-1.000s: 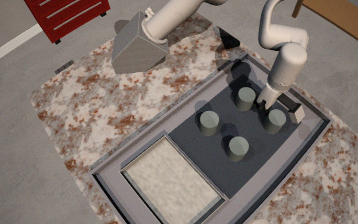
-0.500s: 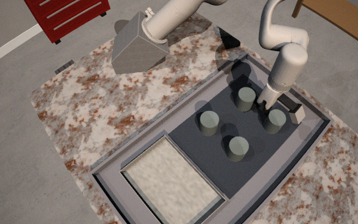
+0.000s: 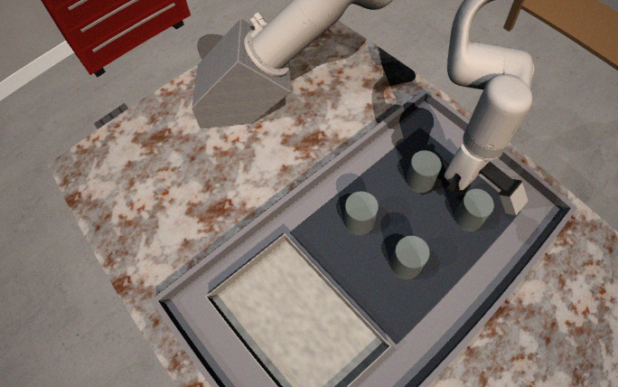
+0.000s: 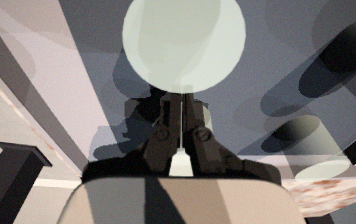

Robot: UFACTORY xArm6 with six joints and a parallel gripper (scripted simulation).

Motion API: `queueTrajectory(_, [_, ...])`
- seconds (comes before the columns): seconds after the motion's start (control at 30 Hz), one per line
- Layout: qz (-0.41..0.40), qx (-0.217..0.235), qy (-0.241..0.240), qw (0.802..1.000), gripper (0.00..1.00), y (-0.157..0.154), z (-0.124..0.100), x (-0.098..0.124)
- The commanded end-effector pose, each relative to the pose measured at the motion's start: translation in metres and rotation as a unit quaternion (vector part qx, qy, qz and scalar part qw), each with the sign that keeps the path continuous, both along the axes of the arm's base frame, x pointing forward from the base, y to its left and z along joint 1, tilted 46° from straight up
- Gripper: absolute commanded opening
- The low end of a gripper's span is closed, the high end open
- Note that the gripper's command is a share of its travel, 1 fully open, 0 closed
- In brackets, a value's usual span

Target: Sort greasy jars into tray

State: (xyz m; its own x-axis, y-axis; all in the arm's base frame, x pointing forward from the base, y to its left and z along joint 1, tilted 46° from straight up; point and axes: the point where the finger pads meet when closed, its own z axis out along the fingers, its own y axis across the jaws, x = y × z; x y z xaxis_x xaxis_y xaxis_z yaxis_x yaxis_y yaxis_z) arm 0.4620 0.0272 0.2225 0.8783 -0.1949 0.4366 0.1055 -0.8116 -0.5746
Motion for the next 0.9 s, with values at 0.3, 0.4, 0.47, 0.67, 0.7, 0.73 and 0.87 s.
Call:
queueTrajectory(0.3, [-0.001, 0.000, -0.001, 1.000, 0.00, -0.0009, 0.0019, 0.0020])
queueTrajectory(0.4, [-0.001, 0.000, -0.001, 1.000, 0.00, -0.0010, 0.0021, 0.0024])
queueTrajectory(0.47, [-0.001, 0.000, -0.001, 1.000, 0.00, -0.0010, 0.0022, 0.0026])
queueTrajectory(0.67, [-0.001, 0.000, -0.001, 1.000, 0.00, -0.0012, 0.0025, 0.0033])
queueTrajectory(0.7, [-0.001, 0.000, -0.001, 1.000, 0.00, -0.0012, 0.0026, 0.0034])
queueTrajectory(0.73, [-0.001, 0.000, -0.001, 1.000, 0.00, -0.0012, 0.0026, 0.0035])
queueTrajectory(0.87, [-0.001, 0.000, -0.001, 1.000, 0.00, -0.0013, 0.0028, 0.0038])
